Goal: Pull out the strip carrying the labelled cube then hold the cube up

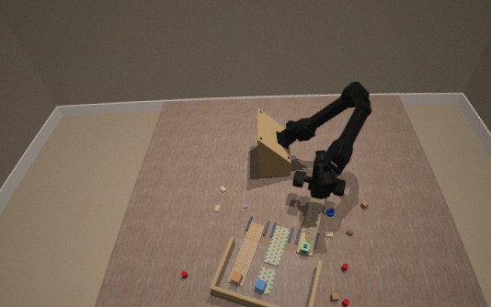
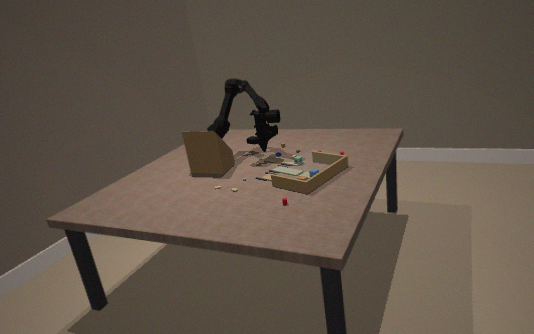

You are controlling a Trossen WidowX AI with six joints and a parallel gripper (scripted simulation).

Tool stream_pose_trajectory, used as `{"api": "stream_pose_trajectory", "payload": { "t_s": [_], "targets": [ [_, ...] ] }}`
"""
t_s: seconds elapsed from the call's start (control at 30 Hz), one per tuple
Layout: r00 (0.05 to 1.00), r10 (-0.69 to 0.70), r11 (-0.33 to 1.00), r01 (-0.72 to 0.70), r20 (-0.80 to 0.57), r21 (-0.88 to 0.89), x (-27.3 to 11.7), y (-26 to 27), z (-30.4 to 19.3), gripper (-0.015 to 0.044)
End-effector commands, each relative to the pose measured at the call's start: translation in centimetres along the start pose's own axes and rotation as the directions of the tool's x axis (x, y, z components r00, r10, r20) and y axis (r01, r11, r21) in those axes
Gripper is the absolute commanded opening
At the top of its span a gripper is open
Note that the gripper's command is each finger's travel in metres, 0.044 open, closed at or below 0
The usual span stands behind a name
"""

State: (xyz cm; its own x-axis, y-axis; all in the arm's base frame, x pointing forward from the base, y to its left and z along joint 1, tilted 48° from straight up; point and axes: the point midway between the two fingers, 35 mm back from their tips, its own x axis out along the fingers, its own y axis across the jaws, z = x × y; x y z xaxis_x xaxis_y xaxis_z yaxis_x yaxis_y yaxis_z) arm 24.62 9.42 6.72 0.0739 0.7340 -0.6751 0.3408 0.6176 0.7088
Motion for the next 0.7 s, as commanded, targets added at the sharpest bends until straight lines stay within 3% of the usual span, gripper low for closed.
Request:
{"api": "stream_pose_trajectory", "payload": {
  "t_s": [0.0,0.5,0.67],
  "targets": [
    [1.0,0.004,1.0,-0.004,0.003,0.013,-0.5,0.0,0.7,0.0053],
    [1.0,0.004,0.999,-0.004,0.005,0.054,-1.0,0.4,5.8,0.044],
    [1.0,0.004,0.999,-0.004,0.005,0.053,-1.2,0.5,7.4,0.044]
  ]
}}
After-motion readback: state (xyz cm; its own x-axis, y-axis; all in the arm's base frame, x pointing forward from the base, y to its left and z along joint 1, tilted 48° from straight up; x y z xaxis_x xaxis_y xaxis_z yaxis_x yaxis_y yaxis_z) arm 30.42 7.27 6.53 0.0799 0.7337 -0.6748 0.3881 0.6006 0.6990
